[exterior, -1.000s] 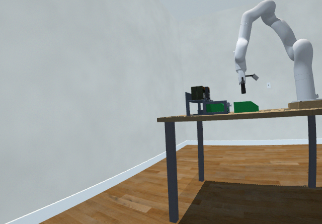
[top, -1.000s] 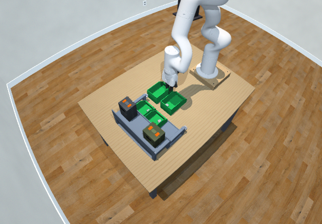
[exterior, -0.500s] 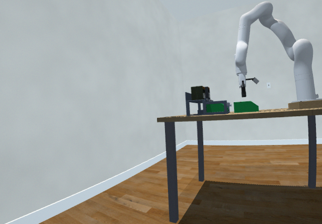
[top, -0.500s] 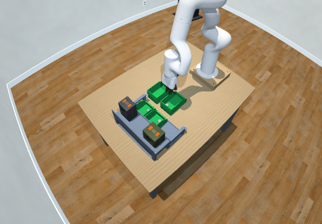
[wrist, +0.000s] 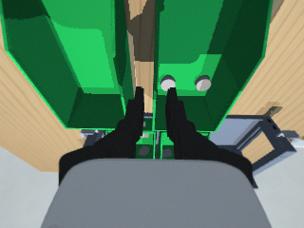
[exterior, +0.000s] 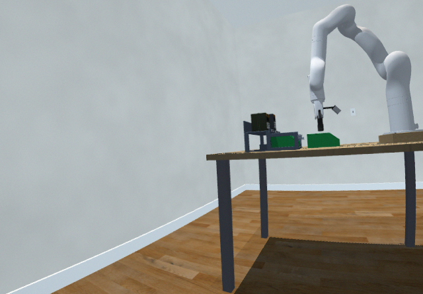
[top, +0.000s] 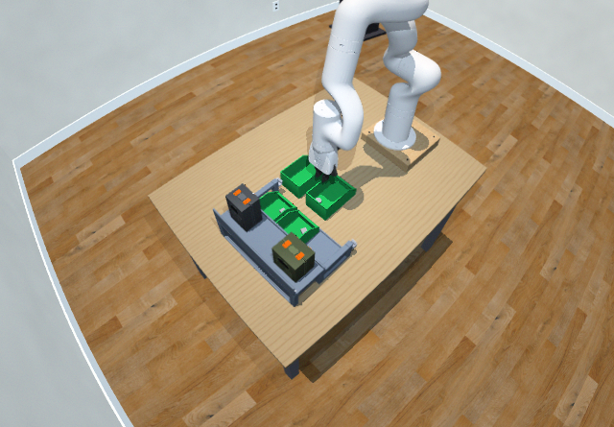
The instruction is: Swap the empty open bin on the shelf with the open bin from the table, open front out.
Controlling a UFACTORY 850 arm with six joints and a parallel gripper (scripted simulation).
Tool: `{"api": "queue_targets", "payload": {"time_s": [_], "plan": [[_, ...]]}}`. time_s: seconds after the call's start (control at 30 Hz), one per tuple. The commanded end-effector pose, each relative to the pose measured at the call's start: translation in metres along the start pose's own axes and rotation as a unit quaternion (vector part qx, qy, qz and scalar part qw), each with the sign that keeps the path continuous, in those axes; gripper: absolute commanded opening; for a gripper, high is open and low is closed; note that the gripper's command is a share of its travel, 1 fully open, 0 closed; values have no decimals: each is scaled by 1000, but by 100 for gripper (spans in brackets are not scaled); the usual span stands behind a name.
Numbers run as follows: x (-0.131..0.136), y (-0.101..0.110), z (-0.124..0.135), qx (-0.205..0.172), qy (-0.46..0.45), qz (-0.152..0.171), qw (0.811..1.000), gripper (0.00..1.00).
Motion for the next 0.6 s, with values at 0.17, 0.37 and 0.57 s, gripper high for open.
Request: {"api": "queue_targets", "payload": {"time_s": [0.17, 0.37, 0.57], "plan": [[0, -5, 1, -1, 0, 0, 1000, 26], [0, -6, 1, -1, 0, 0, 1000, 26], [0, -6, 1, -1, 0, 0, 1000, 26]]}}
Point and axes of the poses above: the point where the finger pads meet when closed, its own y axis back along the fingers, its own x axis across the jaws, z = x × y, the point moved 3 cm from there along y, back along the fingers, and after that the axes turned 5 degrees about -y, right-handed, at the moved point
